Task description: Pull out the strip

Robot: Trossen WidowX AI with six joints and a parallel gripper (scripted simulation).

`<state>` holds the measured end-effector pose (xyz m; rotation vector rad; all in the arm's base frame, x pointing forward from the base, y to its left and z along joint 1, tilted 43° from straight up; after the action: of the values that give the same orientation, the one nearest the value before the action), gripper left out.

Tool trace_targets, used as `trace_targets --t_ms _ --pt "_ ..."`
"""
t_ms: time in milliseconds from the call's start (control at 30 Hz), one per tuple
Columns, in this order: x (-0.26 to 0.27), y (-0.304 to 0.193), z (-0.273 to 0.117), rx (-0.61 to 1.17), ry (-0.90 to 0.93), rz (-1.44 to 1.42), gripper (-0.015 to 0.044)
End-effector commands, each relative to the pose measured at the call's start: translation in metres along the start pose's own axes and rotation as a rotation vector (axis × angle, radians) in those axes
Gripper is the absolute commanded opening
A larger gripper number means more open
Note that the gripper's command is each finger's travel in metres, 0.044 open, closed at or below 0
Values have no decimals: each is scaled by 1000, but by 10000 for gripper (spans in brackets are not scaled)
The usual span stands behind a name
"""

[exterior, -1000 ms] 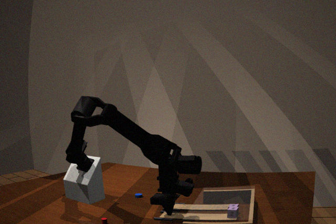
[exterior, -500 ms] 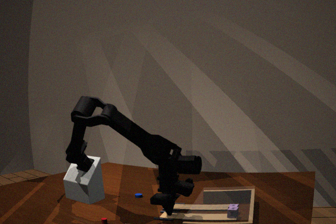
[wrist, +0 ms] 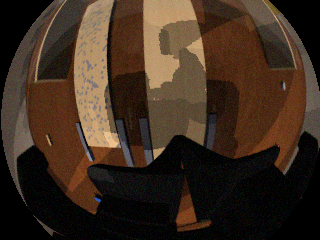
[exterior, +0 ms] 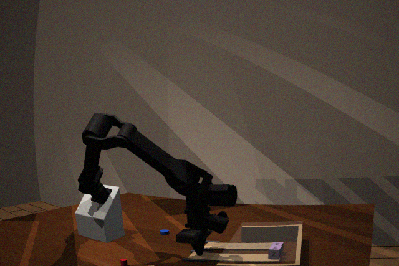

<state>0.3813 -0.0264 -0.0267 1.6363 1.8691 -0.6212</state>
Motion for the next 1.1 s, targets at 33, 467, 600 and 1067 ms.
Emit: trace_targets --t_ms 33,467,600,1067 --pt "-1 -12 3 13 -3 -10 0" --pt "-4 -32 3 13 -3 -11 0" --pt "-5 -38 3 14 -3 -11 0" --pt "-8 -59 4 15 -4 -12 0"
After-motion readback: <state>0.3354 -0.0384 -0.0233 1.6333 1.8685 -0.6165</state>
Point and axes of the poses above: the point midway between the two fingers, 35 mm back from their tips, its own z axis out along the fingers, its own x axis across the jaws, y = z × x, the point moved 3 cm from there along -z, back along the fingers, and after that the axes turned 8 degrees about z, right-handed, at the moved point
